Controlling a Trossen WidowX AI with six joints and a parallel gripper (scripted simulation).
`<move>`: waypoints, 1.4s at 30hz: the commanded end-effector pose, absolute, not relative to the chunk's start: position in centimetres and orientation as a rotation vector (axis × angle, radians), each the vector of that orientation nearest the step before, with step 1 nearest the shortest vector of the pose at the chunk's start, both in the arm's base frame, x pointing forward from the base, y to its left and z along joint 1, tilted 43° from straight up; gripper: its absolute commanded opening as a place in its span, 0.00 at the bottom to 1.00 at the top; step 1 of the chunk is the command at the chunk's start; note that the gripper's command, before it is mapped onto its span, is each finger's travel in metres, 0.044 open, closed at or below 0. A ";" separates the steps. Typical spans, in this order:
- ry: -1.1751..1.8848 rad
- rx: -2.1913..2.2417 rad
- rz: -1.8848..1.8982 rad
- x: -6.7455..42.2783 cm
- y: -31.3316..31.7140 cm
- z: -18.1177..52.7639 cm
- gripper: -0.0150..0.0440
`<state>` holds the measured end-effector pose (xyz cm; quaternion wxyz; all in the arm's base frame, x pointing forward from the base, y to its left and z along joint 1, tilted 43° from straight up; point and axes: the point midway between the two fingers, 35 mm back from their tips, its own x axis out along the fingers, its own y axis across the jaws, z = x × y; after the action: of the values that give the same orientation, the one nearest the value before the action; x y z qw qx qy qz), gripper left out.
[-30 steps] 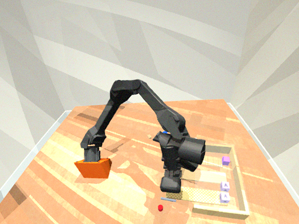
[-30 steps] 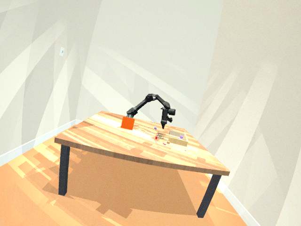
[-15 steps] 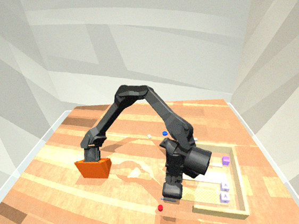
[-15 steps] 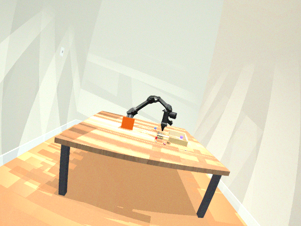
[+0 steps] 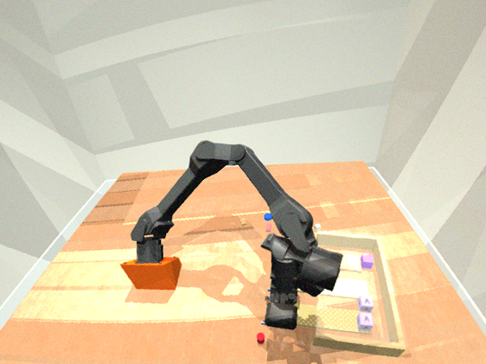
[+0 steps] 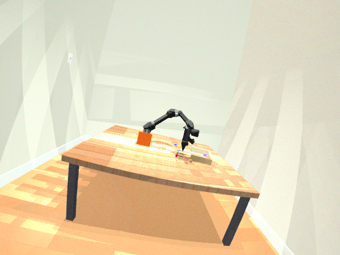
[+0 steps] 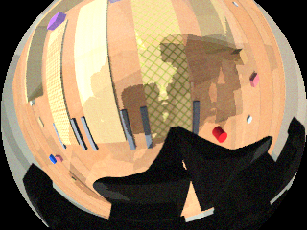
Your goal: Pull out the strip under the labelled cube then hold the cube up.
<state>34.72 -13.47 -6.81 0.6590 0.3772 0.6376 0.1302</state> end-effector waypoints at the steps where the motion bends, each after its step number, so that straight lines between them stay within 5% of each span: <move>1: 1.455 0.868 0.298 34.6 -12.7 -7.7 0.25; 42: 1.455 0.870 0.301 34.8 -10.8 -10.0 0.25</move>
<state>34.88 -10.90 -9.88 0.6540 0.3801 0.6405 0.1326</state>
